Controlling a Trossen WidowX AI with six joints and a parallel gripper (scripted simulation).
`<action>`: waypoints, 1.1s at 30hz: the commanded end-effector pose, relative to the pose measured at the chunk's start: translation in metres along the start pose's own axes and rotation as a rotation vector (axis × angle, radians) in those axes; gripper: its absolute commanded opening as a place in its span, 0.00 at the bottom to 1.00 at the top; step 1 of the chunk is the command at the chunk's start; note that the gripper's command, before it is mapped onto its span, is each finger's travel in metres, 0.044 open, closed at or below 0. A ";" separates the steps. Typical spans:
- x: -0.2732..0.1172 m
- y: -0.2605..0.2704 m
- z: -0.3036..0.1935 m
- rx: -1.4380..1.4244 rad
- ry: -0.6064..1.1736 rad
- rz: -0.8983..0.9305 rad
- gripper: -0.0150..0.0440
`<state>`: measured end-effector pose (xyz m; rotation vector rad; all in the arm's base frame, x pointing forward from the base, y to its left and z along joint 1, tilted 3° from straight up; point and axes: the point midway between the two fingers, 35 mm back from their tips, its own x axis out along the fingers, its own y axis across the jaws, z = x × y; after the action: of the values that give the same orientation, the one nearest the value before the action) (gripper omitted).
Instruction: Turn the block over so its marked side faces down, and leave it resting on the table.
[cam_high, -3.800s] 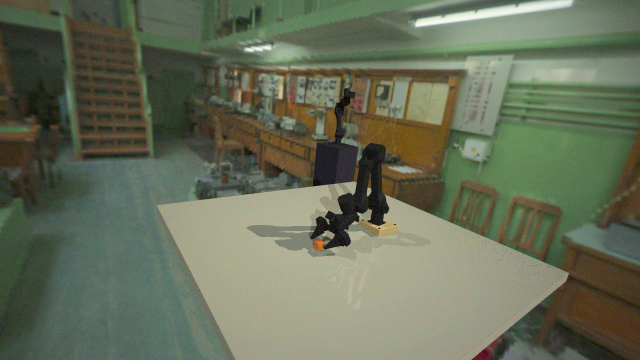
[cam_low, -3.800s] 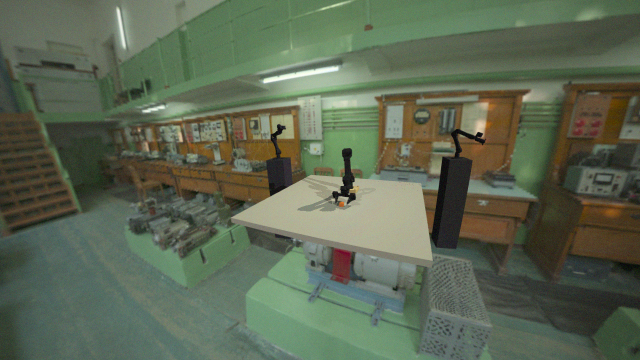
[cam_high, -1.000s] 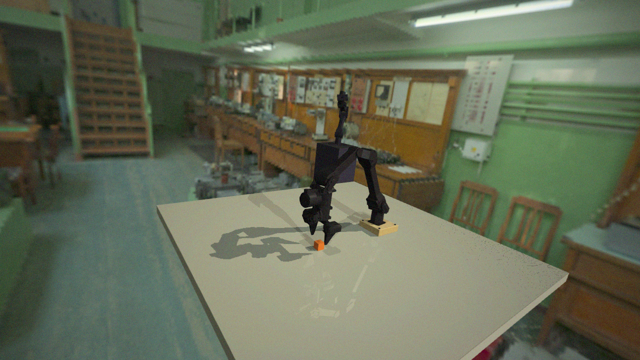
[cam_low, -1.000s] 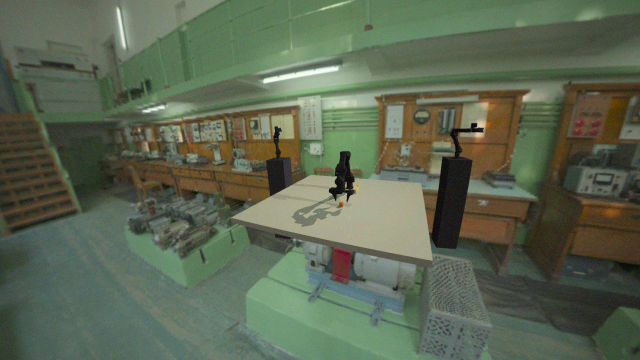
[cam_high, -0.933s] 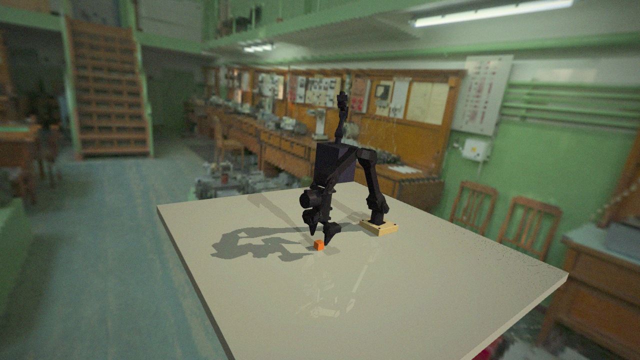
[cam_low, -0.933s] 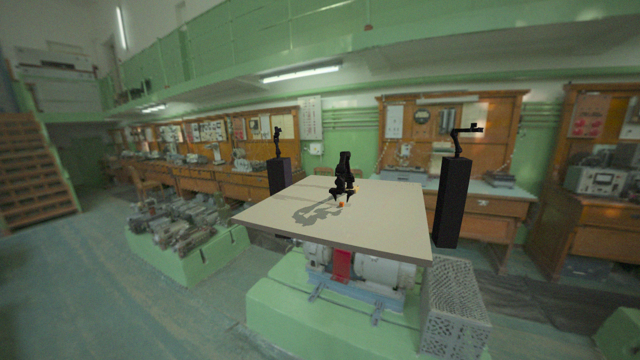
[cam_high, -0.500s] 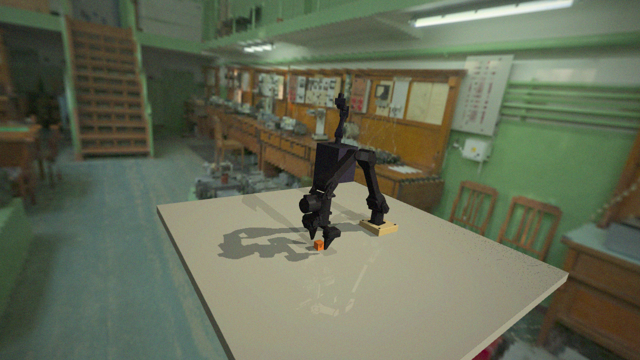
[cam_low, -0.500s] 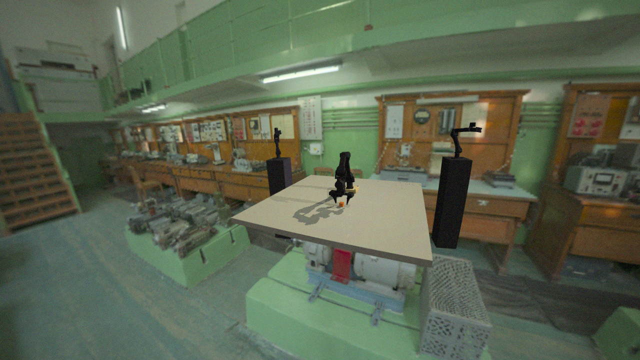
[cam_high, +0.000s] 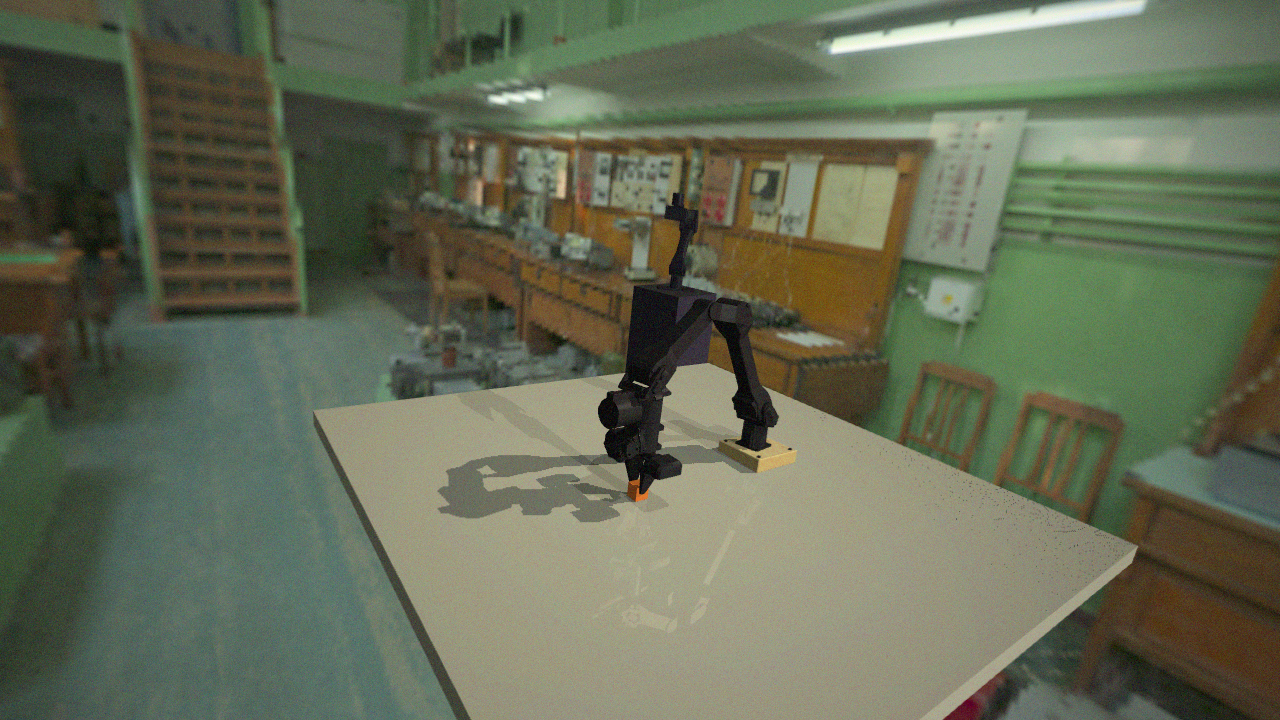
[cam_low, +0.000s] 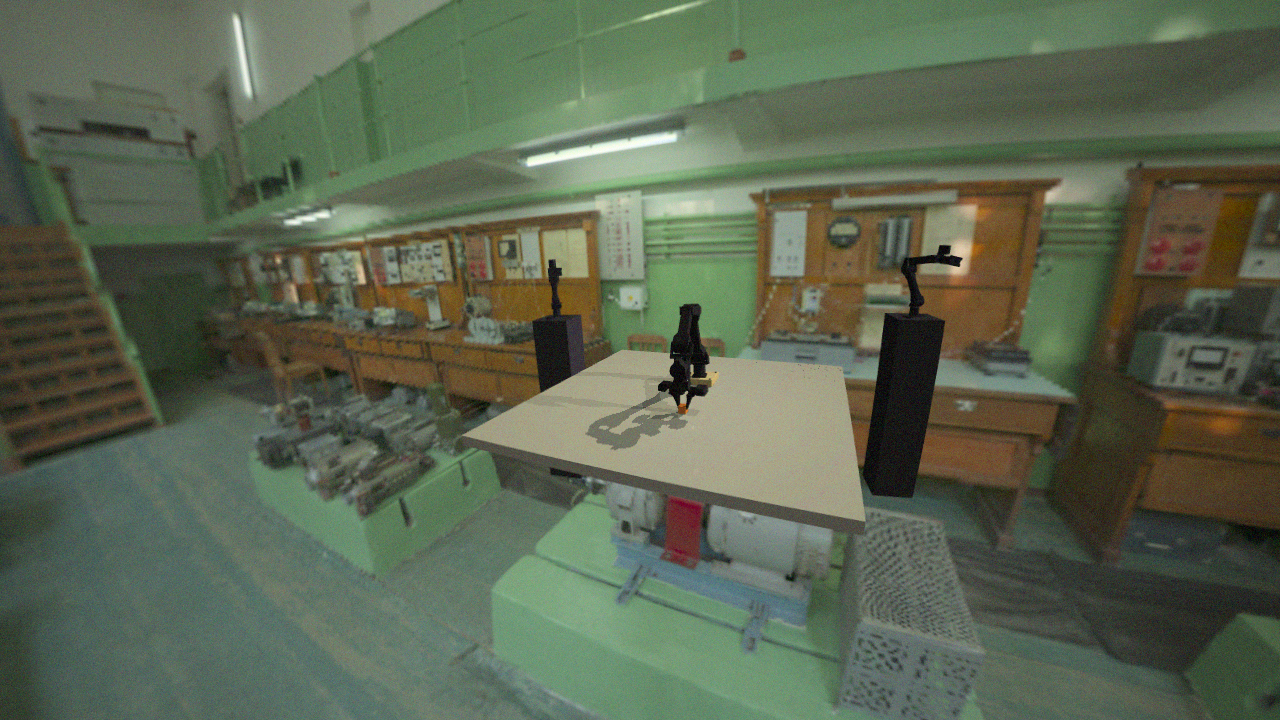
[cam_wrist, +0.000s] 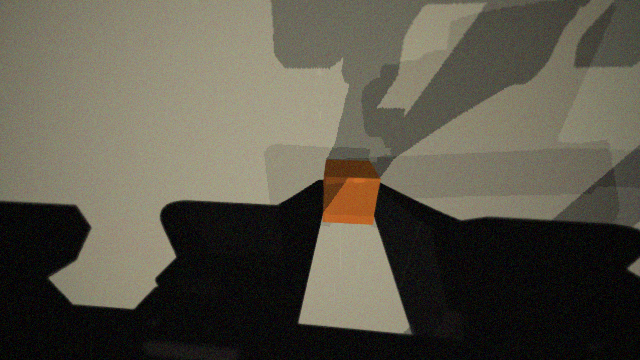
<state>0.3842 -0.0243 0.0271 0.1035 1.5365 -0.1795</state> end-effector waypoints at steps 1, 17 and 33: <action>0.002 0.000 -0.001 -0.005 0.007 0.002 0.41; -0.026 0.000 -0.001 -0.005 0.007 0.002 0.25; -0.021 0.001 0.002 -0.009 -0.134 0.001 0.25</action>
<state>0.3870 -0.0226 0.0482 0.0950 1.4401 -0.1760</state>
